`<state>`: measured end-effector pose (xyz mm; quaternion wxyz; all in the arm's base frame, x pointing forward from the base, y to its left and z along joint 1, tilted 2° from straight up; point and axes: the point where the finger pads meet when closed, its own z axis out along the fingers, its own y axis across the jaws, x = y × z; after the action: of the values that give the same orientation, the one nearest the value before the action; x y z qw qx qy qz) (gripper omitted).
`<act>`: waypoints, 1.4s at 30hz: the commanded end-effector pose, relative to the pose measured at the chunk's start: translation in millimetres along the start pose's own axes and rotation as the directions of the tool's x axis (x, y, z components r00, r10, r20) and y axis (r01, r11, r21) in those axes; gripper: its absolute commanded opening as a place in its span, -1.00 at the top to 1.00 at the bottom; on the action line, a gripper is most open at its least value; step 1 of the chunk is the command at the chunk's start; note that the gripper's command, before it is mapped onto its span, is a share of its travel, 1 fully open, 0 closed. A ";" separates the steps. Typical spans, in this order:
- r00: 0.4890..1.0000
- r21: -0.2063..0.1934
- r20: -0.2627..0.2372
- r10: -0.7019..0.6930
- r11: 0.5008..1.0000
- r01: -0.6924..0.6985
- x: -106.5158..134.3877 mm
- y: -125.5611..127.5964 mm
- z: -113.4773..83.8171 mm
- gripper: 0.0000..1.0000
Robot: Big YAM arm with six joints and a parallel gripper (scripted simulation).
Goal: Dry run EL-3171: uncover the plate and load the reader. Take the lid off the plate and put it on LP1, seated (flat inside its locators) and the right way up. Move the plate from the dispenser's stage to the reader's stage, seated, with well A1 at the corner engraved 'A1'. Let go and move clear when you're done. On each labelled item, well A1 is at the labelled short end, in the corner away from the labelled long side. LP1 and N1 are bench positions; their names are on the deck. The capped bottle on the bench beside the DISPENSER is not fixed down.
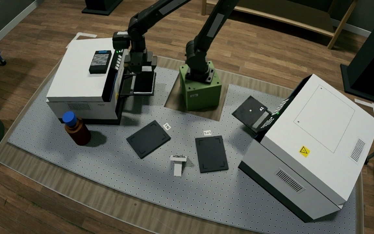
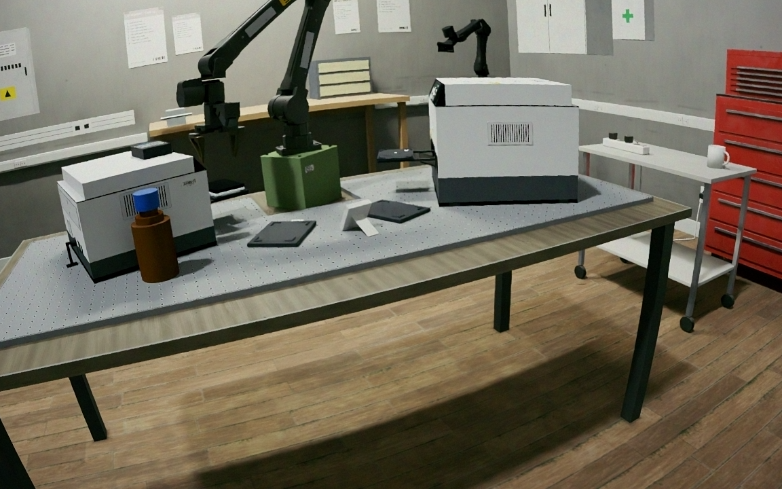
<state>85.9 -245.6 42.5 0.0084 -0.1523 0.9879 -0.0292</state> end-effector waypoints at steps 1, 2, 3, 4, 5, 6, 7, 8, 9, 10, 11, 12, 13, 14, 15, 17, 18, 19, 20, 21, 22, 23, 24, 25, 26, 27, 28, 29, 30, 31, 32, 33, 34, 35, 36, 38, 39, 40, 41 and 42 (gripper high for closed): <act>1.000 0.000 -0.003 0.018 1.000 -0.018 3.4 3.5 -2.5 -1.00; 1.000 -0.002 -0.004 0.018 1.000 -0.018 3.5 5.4 -1.9 -1.00; 1.000 0.008 -0.003 0.018 1.000 -0.018 3.7 3.1 -2.1 -1.00; 1.000 0.013 -0.003 0.019 1.000 -0.019 4.2 -0.4 -1.0 -1.00; 1.000 0.019 -0.003 0.020 1.000 -0.020 4.4 -3.8 -1.7 -1.00; 1.000 0.024 -0.003 0.019 1.000 -0.019 4.2 -6.8 -2.3 -1.00; 1.000 0.028 -0.002 0.014 0.999 -0.014 3.0 -9.3 -2.5 -1.00; 1.000 0.032 -0.002 0.010 0.999 -0.010 1.8 -11.7 -2.8 -1.00; 1.000 0.031 -0.002 0.002 1.000 -0.002 0.7 -13.0 -2.8 -1.00; 1.000 0.031 -0.002 0.002 1.000 -0.002 0.7 -13.0 -2.8 -1.00; 1.000 0.031 -0.002 0.002 1.000 -0.002 0.7 -13.0 -2.8 -1.00; 1.000 0.029 -0.002 -0.006 1.000 0.006 -0.4 -13.9 -3.0 -1.00; 1.000 0.029 -0.001 -0.011 1.000 0.011 -1.5 -15.4 -3.1 -1.00; 1.000 0.028 -0.001 -0.013 1.000 0.013 -1.8 -16.9 -3.3 -1.00; 1.000 0.032 -0.001 -0.015 0.999 0.015 -2.2 -18.7 -4.1 -1.00; 1.000 0.033 -0.001 -0.019 0.999 0.019 -2.8 -19.7 -4.4 -1.00; 1.000 0.035 -0.001 -0.021 0.999 0.021 -3.1 -20.3 -4.8 -1.00; 1.000 0.038 -0.001 -0.021 0.999 0.021 -3.0 -21.1 -5.2 -1.00; 1.000 0.044 -0.001 -0.020 0.999 0.020 -2.9 -22.3 -6.7 -1.00; 1.000 0.050 -0.001 -0.020 0.999 0.020 -2.9 -23.5 -7.9 -1.00; 1.000 0.055 -0.001 -0.016 0.998 0.016 -1.7 -24.3 -9.2 -1.00; 1.000 0.059 -0.001 -0.012 0.998 0.012 -0.6 -25.0 -10.3 -1.00; 1.000 0.064 -0.001 -0.008 0.998 0.008 0.5 -25.8 -11.7 -1.00; 1.000 0.065 -0.001 -0.004 0.998 0.004 1.7 -26.2 -11.8 -1.00; 1.000 0.066 -0.002 -0.003 0.998 0.003 2.0 -26.6 -12.1 -1.00; 1.000 0.066 -0.002 -0.003 0.998 0.003 2.0 -26.6 -12.1 -1.00; 1.000 0.066 -0.002 -0.003 0.998 0.003 2.0 -26.6 -12.1 -1.00; 1.000 0.066 -0.002 -0.002 0.998 0.002 2.4 -26.6 -11.9 -1.00; 1.000 0.063 -0.002 -0.001 0.998 0.001 2.9 -26.9 -9.8 -1.00; 1.000 0.060 -0.002 -0.001 0.998 0.001 3.6 -26.7 -7.0 -1.00; 1.000 0.055 -0.002 0.000 0.998 0.000 3.8 -26.2 -5.7 -1.00; 1.000 0.053 -0.002 0.001 0.999 -0.001 4.2 -26.0 -4.9 -1.00; 1.000 0.051 -0.002 0.002 0.999 -0.002 4.4 -25.5 -4.6 -1.00; 1.000 0.045 -0.002 0.002 0.999 -0.002 4.3 -24.1 -4.0 -1.00; 1.000 0.040 -0.002 0.002 0.999 -0.002 4.1 -22.9 -3.8 -1.00; 1.000 0.027 -0.002 0.001 1.000 -0.001 4.2 -18.1 0.1 -1.00; 1.000 0.024 -0.002 0.001 1.000 -0.001 4.3 -16.4 2.1 -1.00; 1.000 0.021 -0.002 0.001 1.000 -0.001 4.6 -14.8 4.6 -1.00; 1.000 0.018 -0.002 0.002 1.000 -0.002 4.7 -13.1 5.9 -1.00; 1.000 0.020 -0.002 0.002 1.000 -0.002 4.7 -11.7 6.0 -1.00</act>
<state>84.3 -245.5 33.5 0.0078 -0.1524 0.9879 -0.0268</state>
